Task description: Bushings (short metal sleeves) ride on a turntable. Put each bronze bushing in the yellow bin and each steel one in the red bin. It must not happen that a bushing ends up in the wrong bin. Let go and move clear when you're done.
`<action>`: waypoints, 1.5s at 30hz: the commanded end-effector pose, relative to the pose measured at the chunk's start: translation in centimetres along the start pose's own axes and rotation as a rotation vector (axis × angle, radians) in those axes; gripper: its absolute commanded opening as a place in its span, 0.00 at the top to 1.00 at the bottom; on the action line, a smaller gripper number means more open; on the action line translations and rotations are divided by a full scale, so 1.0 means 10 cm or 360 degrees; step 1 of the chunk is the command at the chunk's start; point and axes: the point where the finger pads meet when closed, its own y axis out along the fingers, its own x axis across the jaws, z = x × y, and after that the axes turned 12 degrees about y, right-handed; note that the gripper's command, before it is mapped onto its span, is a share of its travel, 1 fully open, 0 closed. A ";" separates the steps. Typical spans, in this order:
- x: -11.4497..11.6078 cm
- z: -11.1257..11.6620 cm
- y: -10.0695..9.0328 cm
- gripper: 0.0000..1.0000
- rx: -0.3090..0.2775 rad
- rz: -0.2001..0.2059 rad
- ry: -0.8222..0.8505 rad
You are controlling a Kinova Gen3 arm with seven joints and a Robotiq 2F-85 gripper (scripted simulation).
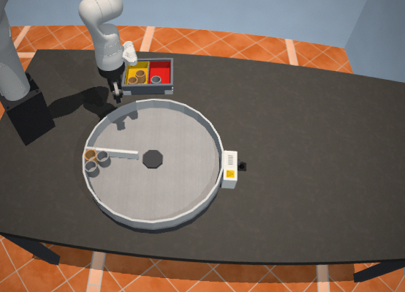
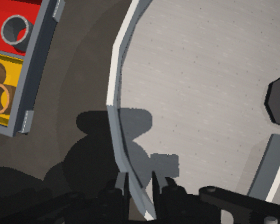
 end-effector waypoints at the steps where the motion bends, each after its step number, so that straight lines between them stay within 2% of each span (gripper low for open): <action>1: 0.13 -0.02 -0.01 0.82 0.0010 0.0006 0.0057; 2: 0.13 -0.02 -0.01 0.82 0.0010 0.0006 0.0057; 7: 0.66 -0.18 0.02 0.82 0.0011 0.0007 0.0045; 11: 0.67 -0.18 0.02 0.82 0.0011 0.0007 0.0046; 14: 0.99 -0.29 0.04 0.82 0.0011 0.0007 0.0040; 16: 0.99 -0.29 0.04 0.82 0.0011 0.0007 0.0040; 18: 1.20 -0.35 0.05 0.82 0.0011 0.0007 0.0036; 21: 1.20 -0.35 0.05 0.82 0.0011 0.0007 0.0036; 26: 1.73 -0.52 0.08 0.82 0.0012 0.0008 0.0025; 38: 1.73 -0.52 0.08 0.82 0.0012 0.0008 0.0025; 43: 1.73 -0.52 0.22 0.82 0.0012 0.0007 0.0023; 45: 1.73 -0.52 0.22 0.82 0.0012 0.0007 0.0023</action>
